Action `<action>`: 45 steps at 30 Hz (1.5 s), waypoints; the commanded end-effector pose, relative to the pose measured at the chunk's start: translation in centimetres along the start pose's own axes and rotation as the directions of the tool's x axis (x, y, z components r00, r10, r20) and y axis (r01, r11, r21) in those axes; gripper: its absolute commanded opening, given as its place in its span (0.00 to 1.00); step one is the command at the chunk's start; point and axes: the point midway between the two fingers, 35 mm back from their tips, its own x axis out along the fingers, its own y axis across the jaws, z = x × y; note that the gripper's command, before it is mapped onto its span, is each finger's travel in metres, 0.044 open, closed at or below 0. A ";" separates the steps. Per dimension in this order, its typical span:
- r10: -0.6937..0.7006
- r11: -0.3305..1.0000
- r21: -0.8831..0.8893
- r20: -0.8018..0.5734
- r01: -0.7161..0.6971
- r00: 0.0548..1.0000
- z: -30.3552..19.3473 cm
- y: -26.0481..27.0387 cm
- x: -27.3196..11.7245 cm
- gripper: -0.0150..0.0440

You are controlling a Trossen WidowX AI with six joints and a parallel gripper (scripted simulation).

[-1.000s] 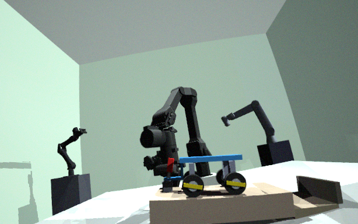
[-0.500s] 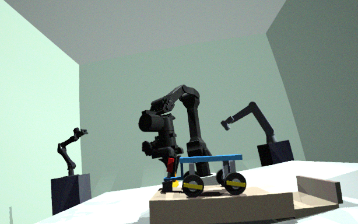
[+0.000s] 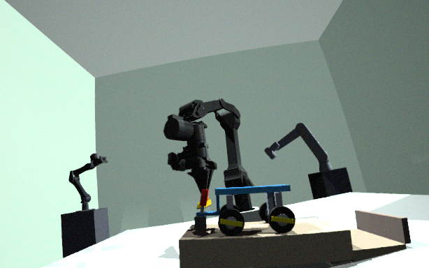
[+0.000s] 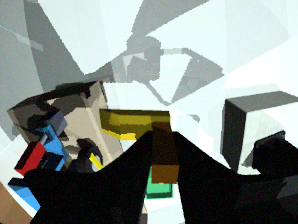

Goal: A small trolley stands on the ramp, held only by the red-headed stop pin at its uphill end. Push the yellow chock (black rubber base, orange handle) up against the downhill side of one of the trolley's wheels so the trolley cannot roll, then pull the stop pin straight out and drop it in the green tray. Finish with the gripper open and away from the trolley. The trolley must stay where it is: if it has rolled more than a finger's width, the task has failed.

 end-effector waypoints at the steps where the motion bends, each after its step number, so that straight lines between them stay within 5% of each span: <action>1: 0.012 1.000 0.006 0.000 -0.012 1.000 0.0 0.2 -1.4 0.25; 12: 0.012 1.000 -0.016 0.000 -0.012 1.000 -0.1 0.3 -2.6 0.25; 23: 0.014 0.930 -0.366 0.002 -0.012 1.000 -0.1 0.3 -2.6 0.25; 45: 0.017 0.445 -0.895 0.004 -0.004 1.000 -0.1 0.3 -2.6 0.25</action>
